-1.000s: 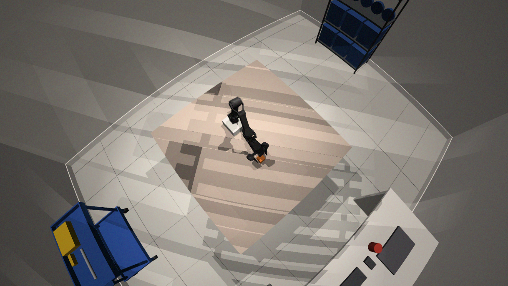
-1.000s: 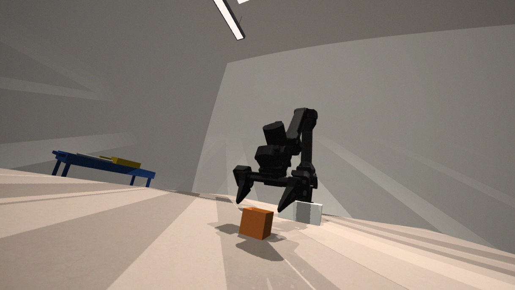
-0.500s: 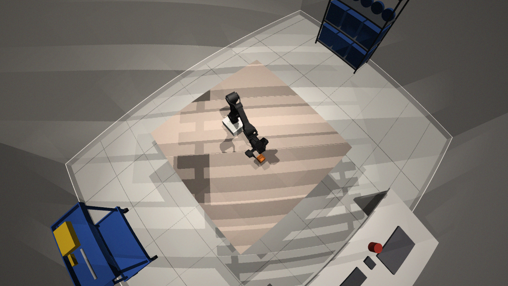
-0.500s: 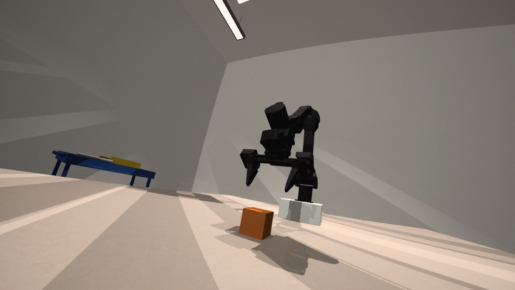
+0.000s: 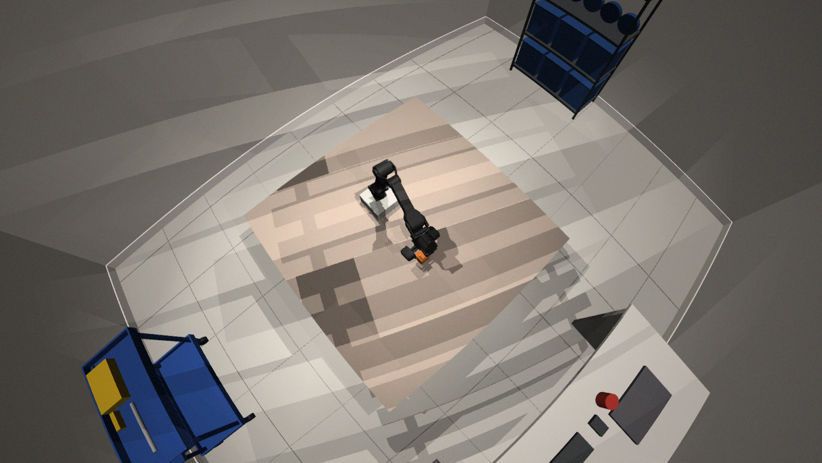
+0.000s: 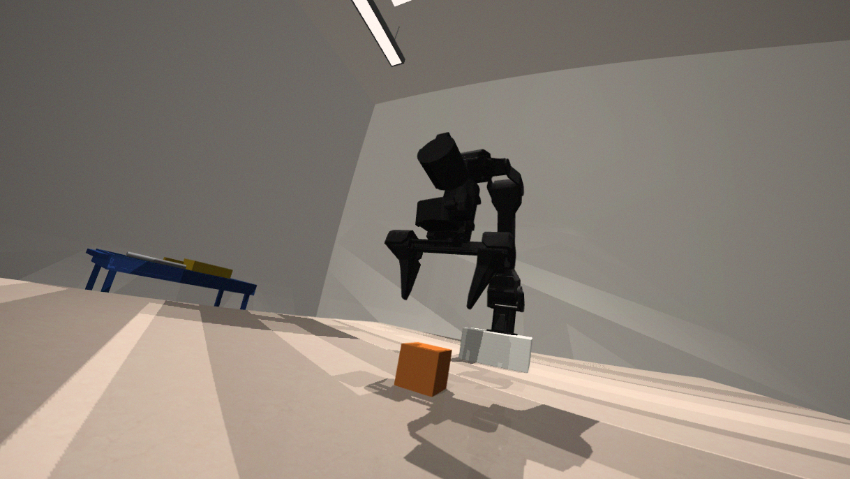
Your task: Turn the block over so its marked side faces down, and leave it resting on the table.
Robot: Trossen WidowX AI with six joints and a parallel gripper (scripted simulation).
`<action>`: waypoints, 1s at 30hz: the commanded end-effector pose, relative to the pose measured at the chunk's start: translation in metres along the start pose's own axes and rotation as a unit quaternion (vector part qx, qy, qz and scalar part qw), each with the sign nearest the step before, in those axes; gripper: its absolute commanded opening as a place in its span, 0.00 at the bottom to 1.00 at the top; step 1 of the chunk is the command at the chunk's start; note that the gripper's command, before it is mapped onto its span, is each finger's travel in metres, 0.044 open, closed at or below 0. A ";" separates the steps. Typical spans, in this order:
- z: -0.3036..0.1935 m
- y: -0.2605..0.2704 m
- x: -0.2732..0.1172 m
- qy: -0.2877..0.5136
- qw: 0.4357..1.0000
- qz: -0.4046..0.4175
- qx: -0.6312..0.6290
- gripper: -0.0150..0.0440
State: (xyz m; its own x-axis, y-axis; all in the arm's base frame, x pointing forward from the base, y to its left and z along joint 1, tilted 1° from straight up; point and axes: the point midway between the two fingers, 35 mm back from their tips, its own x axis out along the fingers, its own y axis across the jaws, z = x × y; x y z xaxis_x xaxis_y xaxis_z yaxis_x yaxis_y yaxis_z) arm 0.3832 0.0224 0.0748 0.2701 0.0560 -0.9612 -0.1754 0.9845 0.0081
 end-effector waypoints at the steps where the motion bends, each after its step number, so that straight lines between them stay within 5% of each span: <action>1: 0.009 0.000 -0.006 0.088 0.996 -0.004 0.000 1.00; 12: 0.012 0.001 -0.010 0.126 0.992 -0.005 -0.001 1.00; 16: 0.004 0.001 0.022 0.126 0.992 -0.005 -0.001 1.00; 30: -0.001 0.000 0.040 0.126 0.992 -0.005 -0.001 1.00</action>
State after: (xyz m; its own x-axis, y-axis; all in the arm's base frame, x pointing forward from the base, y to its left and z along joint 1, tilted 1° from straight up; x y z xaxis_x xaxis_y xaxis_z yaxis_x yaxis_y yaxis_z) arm 0.3930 0.0256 0.0413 0.0272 0.0084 -0.9996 -0.1795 0.9837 0.0034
